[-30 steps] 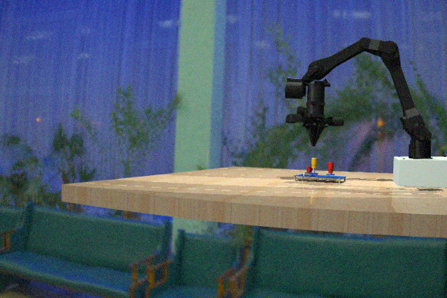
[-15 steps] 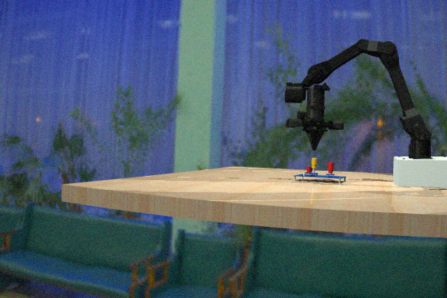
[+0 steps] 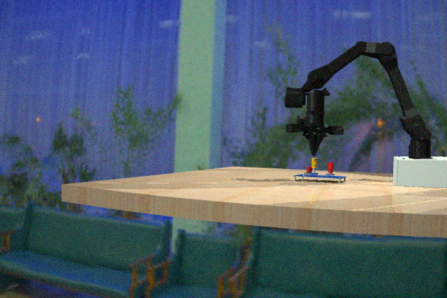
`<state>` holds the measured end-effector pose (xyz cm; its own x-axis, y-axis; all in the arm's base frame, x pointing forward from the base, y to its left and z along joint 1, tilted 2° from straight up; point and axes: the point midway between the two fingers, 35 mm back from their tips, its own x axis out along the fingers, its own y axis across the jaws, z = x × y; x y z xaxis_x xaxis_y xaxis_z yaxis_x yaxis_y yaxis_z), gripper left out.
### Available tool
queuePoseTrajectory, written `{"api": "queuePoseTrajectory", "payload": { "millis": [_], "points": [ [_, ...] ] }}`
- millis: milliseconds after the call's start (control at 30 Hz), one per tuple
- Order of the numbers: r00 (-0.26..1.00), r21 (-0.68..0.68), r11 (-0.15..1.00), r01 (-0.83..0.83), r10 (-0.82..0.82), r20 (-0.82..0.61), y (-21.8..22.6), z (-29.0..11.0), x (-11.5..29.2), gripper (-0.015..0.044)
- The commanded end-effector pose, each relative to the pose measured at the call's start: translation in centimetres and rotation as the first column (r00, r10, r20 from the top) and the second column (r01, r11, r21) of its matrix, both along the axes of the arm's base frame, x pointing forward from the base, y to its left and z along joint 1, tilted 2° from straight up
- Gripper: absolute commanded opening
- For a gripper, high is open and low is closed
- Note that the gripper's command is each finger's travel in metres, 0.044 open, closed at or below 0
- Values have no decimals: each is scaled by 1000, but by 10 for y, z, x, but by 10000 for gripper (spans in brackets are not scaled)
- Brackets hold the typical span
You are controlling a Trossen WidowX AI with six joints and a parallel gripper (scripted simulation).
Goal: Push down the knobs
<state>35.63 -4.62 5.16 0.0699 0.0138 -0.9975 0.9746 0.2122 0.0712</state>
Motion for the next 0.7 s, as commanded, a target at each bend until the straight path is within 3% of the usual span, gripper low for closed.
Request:
{"api": "queuePoseTrajectory", "payload": {
  "millis": [0, 667],
  "points": [
    [1000, 8, 1000, 6, -6, -11, 1, -6, -3, 0],
    [1000, 8, 1000, 6, -6, -11, 1, -7, -2, 0]
  ]
}}
